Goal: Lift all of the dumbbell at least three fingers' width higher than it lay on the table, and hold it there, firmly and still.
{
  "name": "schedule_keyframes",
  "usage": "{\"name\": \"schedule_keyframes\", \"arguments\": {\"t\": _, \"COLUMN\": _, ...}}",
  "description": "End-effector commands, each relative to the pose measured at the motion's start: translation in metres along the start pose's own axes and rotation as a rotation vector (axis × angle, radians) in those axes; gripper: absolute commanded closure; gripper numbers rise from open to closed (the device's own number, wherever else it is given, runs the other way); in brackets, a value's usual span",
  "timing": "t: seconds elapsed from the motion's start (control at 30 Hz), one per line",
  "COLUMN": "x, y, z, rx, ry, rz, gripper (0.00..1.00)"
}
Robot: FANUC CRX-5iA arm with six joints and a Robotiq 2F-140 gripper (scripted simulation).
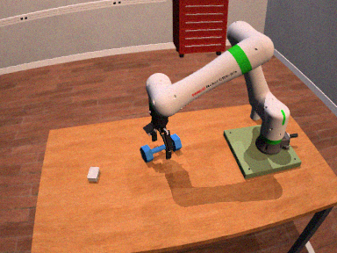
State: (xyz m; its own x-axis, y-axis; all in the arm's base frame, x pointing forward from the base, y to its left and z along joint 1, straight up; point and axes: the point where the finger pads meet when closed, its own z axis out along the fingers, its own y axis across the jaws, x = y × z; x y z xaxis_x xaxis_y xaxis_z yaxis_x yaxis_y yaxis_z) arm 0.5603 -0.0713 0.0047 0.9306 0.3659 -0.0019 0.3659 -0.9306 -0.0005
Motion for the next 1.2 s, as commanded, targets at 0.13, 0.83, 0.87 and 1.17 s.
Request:
{"name": "schedule_keyframes", "arguments": {"t": 0.13, "x": 0.0006, "y": 0.0004, "z": -0.0011, "rx": -0.001, "ry": 0.002, "rz": 0.000, "gripper": 0.00}}
{"name": "schedule_keyframes", "arguments": {"t": 0.83, "x": 0.0006, "y": 0.0004, "z": -0.0011, "rx": -0.001, "ry": 0.002, "rz": 0.000, "gripper": 0.90}}
{"name": "schedule_keyframes", "arguments": {"t": 0.87, "x": 0.0006, "y": 0.0004, "z": -0.0011, "rx": -0.001, "ry": 0.002, "rz": 0.000, "gripper": 0.90}}
{"name": "schedule_keyframes", "arguments": {"t": 1.17, "x": 0.0006, "y": 0.0004, "z": -0.0011, "rx": -0.001, "ry": 0.002, "rz": 0.000, "gripper": 0.90}}
